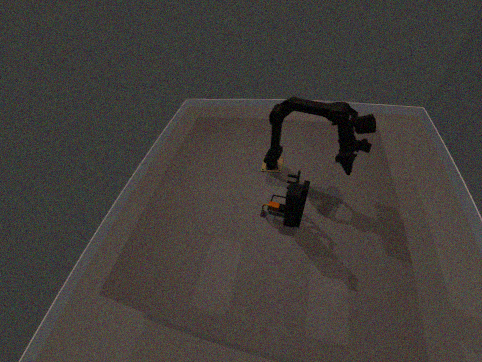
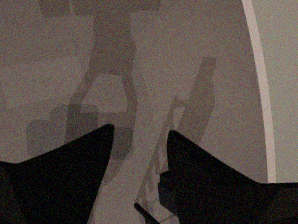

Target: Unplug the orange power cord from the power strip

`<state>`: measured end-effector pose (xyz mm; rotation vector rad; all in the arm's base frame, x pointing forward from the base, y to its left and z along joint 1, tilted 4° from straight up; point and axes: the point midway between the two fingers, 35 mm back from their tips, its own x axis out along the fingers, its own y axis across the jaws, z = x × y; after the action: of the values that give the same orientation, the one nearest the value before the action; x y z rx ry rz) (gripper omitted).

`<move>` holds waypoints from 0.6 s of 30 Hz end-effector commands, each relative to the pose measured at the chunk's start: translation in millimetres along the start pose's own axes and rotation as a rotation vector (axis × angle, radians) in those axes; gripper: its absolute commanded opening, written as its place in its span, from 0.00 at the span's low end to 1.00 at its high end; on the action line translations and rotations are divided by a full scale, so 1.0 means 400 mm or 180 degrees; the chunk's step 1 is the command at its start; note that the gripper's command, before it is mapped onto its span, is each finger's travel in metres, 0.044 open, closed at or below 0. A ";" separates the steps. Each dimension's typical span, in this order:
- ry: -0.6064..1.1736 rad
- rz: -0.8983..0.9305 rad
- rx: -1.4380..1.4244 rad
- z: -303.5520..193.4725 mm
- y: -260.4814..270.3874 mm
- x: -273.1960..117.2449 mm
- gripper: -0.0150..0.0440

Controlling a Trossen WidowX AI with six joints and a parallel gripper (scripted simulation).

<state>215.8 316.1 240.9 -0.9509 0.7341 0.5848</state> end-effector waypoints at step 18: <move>-0.0344 0.0056 0.2586 -0.042 -0.210 -0.025 0.53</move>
<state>260.5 269.5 277.7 -0.2720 0.7889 0.3317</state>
